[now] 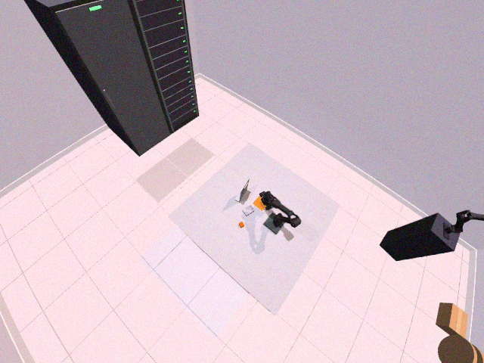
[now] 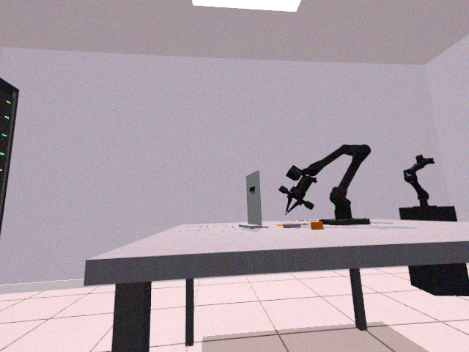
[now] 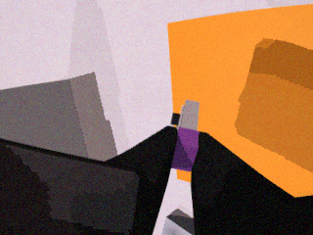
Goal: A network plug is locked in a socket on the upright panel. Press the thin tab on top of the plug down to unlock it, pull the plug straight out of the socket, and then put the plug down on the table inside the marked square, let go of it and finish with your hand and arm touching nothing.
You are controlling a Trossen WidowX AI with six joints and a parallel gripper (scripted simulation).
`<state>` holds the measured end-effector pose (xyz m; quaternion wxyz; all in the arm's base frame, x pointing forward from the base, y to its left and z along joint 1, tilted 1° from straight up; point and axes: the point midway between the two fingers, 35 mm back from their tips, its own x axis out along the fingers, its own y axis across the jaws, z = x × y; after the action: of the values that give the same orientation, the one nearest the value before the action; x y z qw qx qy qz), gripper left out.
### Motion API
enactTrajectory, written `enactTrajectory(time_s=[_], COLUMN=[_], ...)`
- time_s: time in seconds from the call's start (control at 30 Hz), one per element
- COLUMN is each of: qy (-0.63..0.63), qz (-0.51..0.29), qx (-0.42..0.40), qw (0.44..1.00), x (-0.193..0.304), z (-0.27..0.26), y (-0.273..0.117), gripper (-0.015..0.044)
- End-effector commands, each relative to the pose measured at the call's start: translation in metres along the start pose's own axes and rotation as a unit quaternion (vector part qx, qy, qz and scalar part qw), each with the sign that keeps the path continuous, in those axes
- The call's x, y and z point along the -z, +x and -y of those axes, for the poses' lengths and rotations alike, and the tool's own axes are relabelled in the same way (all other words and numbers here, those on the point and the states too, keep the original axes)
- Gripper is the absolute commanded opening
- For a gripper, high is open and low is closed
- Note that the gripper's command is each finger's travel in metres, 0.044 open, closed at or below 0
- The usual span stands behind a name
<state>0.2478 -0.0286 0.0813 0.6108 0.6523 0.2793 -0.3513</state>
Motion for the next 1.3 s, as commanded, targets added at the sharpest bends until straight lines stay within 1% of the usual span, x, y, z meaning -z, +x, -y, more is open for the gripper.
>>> enactTrajectory(time_s=[0.0,0.83,1.27], qy=[-0.002,-0.002,-0.001], qz=[0.002,0.002,-0.001], qx=[-0.001,-0.001,0.0], qw=[1.0,1.0,1.0], x=[-0.001,-0.001,0.0], z=[0.002,0.026,0.029], y=[0.005,0.035,0.038], gripper=[0.0,0.0,0.0])
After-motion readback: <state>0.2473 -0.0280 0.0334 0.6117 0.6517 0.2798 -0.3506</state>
